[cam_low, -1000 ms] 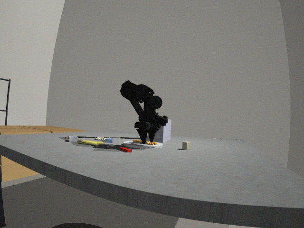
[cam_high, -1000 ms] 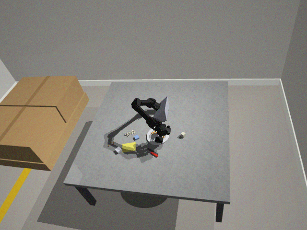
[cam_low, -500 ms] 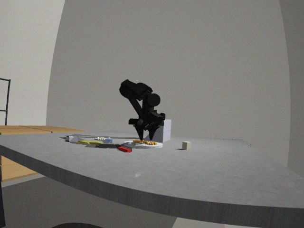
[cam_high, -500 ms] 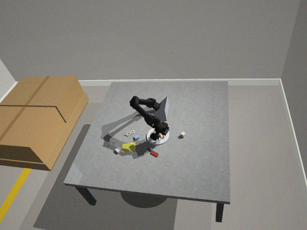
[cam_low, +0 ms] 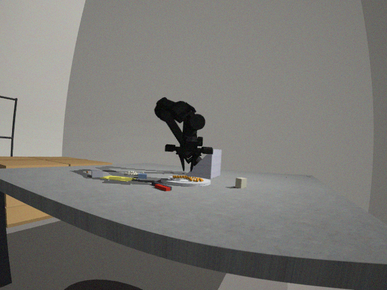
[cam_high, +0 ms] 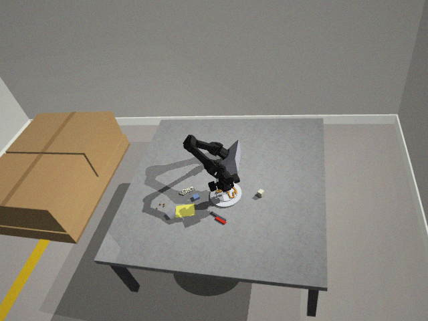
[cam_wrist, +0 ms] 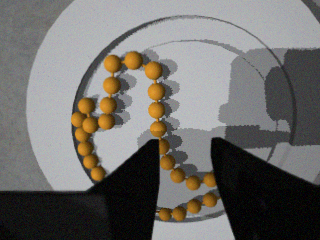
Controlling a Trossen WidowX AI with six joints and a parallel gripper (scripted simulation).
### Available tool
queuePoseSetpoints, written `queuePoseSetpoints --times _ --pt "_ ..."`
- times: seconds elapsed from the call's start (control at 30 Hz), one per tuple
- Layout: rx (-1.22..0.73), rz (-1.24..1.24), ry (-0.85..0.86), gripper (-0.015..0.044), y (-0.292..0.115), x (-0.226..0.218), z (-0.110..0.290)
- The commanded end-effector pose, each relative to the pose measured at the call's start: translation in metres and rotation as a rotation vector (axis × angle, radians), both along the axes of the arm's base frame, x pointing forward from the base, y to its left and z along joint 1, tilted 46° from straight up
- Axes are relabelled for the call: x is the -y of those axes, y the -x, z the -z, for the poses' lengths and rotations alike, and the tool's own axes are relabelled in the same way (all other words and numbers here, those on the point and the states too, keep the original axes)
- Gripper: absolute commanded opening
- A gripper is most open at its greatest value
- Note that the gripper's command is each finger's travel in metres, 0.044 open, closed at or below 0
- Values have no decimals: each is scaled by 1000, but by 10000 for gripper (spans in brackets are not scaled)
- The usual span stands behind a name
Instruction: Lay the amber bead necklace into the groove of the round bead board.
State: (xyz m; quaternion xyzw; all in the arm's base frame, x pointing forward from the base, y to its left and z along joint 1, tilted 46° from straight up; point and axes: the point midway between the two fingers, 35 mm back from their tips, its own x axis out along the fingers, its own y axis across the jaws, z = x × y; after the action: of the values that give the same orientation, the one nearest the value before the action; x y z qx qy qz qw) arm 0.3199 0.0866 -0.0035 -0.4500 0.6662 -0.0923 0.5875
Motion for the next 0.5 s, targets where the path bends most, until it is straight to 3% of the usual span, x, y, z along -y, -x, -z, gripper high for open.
queuePoseSetpoints --times 0.0,0.23,0.47 --pt "546 569 -64 120 49 17 -20" --pt "751 770 -87 120 60 22 -25" --pt "755 774 -88 120 60 22 -25"
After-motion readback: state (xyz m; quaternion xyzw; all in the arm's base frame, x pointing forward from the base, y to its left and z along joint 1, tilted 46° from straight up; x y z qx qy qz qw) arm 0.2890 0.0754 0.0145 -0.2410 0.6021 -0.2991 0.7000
